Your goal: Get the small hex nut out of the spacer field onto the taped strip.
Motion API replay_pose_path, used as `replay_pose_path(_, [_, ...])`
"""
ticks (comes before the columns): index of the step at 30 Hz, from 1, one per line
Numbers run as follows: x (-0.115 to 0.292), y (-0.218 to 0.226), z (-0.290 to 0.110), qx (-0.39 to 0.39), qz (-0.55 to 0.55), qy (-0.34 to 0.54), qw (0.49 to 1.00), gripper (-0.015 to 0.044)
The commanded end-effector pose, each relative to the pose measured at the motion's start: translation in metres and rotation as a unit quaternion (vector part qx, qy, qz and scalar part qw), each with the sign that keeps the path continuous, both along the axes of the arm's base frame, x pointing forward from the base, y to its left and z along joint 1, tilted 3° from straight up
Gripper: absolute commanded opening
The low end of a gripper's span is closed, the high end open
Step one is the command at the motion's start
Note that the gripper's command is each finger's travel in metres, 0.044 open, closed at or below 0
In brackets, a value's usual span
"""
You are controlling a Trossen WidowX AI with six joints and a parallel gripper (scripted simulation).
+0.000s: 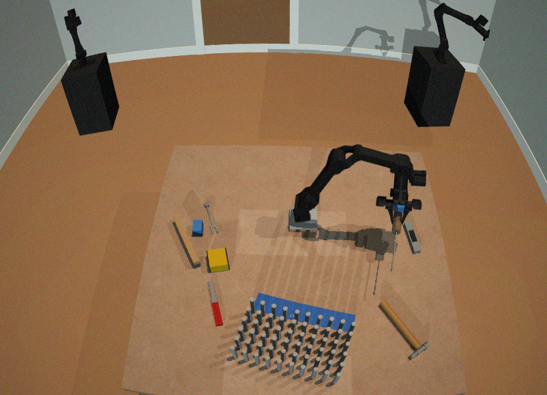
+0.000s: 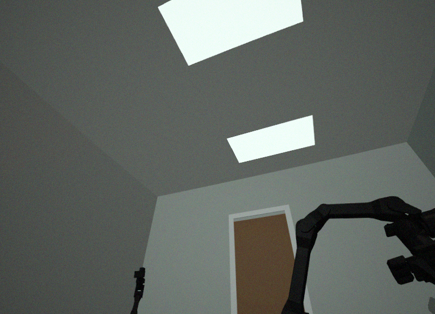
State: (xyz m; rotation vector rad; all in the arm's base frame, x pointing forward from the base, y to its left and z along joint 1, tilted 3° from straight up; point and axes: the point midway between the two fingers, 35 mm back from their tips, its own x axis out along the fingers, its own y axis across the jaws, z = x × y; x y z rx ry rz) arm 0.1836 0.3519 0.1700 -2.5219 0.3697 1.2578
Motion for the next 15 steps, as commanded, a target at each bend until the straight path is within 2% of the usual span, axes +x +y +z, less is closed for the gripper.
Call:
replay_pose_path(1, [0.001,0.0,-0.005,-0.002,-0.003,-0.003,1.0,0.0])
replay_pose_path(15, [0.002,0.002,-0.017,-0.002,-0.003,-0.003,1.0,0.0])
